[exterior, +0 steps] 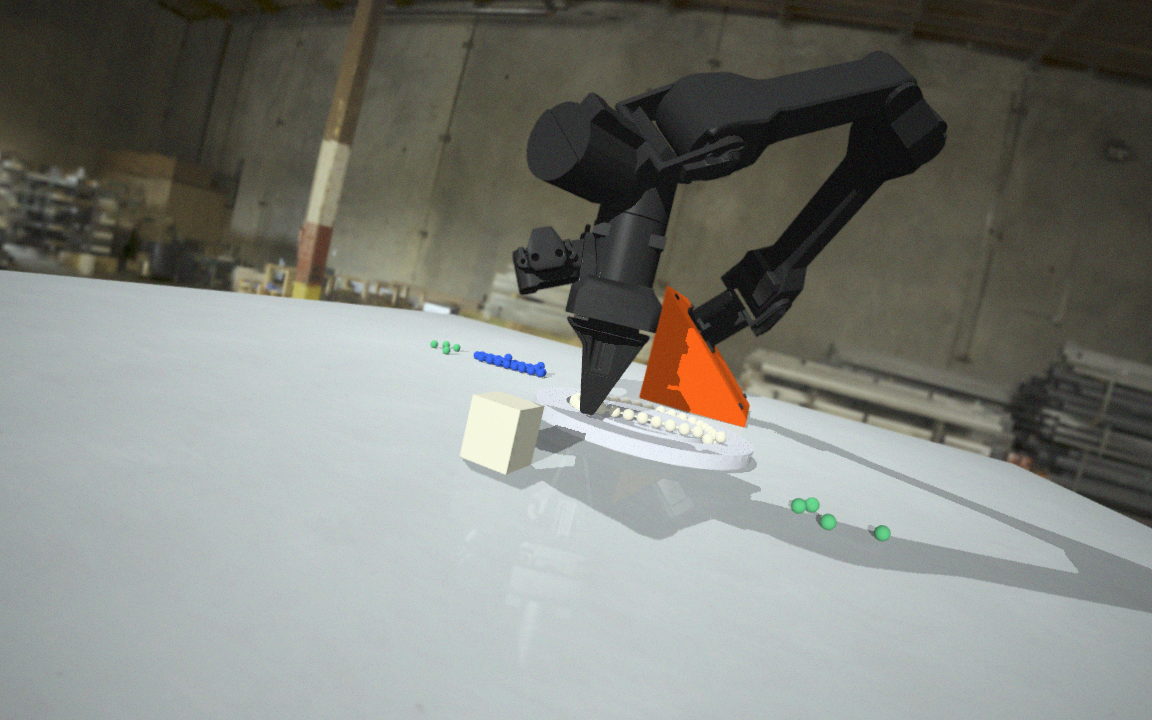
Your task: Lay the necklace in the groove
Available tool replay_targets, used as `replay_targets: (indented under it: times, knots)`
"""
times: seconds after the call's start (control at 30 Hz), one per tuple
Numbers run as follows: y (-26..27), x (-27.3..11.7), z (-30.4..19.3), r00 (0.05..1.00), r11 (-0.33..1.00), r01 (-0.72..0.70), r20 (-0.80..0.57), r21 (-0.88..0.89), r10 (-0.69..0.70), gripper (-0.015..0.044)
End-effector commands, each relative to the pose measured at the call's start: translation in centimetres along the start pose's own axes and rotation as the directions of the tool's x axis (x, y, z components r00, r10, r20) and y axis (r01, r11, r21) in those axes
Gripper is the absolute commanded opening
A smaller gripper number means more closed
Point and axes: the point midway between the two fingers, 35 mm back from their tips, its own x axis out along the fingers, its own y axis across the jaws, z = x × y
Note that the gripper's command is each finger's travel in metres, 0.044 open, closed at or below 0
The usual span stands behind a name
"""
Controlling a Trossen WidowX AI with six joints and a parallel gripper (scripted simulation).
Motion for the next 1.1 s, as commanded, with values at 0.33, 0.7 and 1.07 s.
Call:
replay_targets:
  times: [0.33,0.7,1.07]
  knots:
    - [0.0,-0.5,0.0,1.0,1.0,-0.005,-0.001,0.0,0.005,0.044]
    - [0.0,-0.5,0.0,1.0,1.0,-0.005,-0.001,0.0,0.005,0.044]
    - [-0.2,-3.7,-1.1,1.0,0.992,-0.005,0.0,-0.122,0.005,0.0177]
